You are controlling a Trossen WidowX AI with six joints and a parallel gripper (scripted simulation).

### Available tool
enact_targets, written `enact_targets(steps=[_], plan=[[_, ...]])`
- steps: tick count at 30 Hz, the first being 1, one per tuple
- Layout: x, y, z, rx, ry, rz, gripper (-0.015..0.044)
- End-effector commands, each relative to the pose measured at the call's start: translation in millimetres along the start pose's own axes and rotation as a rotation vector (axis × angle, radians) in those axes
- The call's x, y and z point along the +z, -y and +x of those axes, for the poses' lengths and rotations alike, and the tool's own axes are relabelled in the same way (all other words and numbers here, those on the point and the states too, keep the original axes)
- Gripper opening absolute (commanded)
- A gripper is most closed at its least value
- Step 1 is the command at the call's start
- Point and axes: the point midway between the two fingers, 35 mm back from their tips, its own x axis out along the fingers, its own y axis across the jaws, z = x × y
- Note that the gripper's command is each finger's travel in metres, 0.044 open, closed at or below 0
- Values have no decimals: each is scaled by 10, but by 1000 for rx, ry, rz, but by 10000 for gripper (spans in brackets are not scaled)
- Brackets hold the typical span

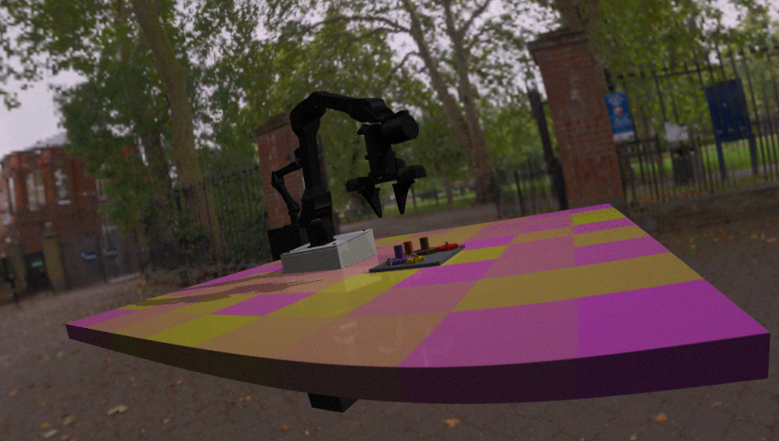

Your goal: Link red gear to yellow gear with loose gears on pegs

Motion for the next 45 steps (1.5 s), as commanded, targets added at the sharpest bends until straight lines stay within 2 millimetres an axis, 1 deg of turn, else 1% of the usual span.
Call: enact_targets(steps=[1, 3, 4, 45], plan=[[-1, -7, -140, -7, -1, 5, 376], [-1, -7, -140, -7, -1, 5, 429], [-1, -7, -140, -7, -1, 5, 440], [-1, -7, -140, -7, -1, 5, 440]])
